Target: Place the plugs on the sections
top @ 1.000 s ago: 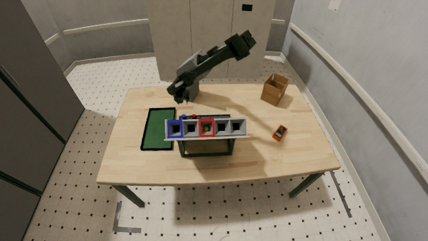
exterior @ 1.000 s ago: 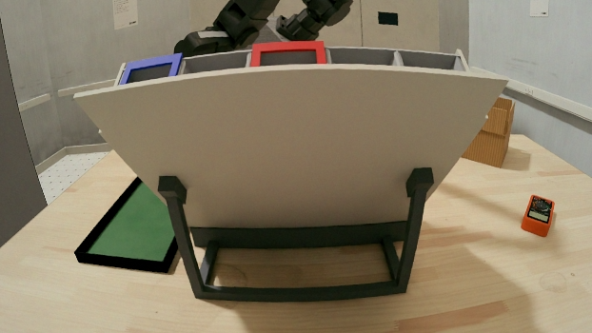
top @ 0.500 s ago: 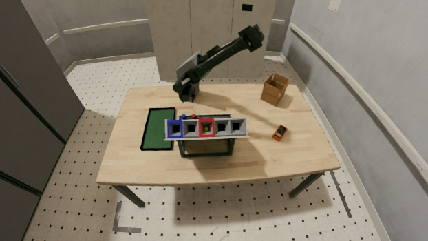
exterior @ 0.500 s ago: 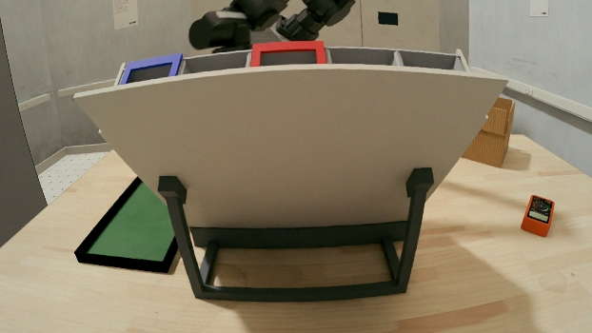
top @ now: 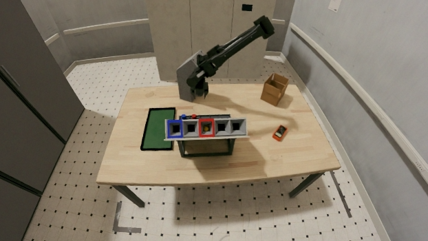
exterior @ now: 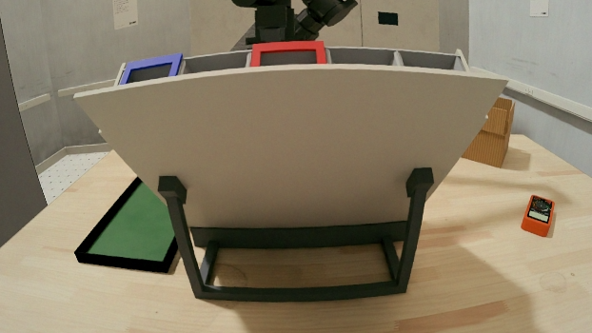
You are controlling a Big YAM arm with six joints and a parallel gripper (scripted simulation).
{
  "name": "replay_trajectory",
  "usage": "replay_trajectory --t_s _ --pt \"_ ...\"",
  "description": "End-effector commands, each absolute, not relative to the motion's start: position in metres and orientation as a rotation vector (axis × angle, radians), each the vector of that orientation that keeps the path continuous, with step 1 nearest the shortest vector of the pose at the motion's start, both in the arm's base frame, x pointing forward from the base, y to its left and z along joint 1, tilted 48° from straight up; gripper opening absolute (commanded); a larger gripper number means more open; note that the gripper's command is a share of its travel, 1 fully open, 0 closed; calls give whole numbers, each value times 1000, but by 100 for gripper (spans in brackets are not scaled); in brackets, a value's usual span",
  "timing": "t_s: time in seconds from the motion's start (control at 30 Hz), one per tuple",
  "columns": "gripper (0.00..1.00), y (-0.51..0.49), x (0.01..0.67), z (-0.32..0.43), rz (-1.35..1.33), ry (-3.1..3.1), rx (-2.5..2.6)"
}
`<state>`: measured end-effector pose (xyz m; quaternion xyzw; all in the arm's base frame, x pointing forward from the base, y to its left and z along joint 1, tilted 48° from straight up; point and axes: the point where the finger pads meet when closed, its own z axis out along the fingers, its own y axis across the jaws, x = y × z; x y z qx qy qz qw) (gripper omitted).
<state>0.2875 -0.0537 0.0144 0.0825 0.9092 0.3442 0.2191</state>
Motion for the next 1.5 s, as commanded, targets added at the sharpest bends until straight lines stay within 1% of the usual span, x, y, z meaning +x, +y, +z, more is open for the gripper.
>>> replay_trajectory --t_s 0.0,0.23,0.87,0.9,1.47 --pt "59 -55 296 32 941 2510 225" --pt "59 -54 298 56 918 2498 204" --pt "59 -53 299 57 931 2501 212" --pt "59 -49 287 49 935 2503 217" --pt "59 -49 287 49 937 2504 218"
